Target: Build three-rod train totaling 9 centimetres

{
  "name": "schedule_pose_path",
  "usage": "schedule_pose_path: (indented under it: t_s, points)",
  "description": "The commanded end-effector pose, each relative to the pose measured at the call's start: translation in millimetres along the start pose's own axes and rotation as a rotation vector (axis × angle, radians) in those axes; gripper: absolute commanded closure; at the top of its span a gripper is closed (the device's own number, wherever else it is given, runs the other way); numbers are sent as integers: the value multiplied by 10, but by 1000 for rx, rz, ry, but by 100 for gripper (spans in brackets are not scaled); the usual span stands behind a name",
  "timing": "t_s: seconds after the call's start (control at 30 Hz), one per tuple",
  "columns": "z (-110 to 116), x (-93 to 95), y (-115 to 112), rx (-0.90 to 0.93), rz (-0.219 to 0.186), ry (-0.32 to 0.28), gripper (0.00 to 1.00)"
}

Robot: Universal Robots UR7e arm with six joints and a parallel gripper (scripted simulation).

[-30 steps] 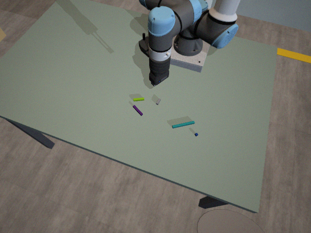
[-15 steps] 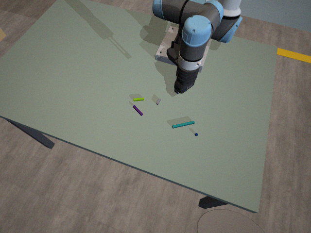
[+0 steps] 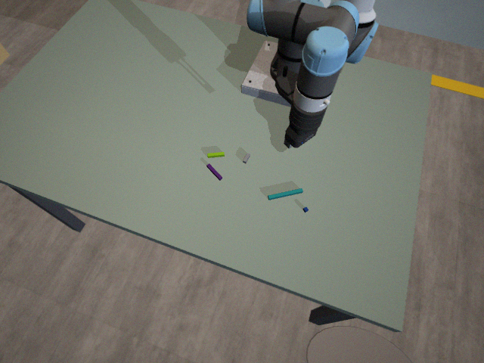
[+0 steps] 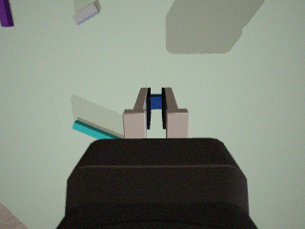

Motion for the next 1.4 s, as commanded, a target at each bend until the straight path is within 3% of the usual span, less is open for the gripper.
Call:
schedule_pose_path:
  t_s: [0.0, 0.33, 1.0, 1.37]
  points:
    - [14, -7, -1, 1, -1, -1, 76]
    - [9, 115, 11, 2, 4, 0, 76]
    - [8, 812, 1, 3, 4, 0, 76]
    - [12, 889, 2, 3, 4, 0, 76]
Point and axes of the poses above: the point where the finger pads meet when closed, its own x axis out along the fingers, its own y axis across the jaws, z = x × y, the point moved 10 cm from there along -x, back along the fingers, and after that the axes turned 15 degrees about -x, right-handed, at the moved point
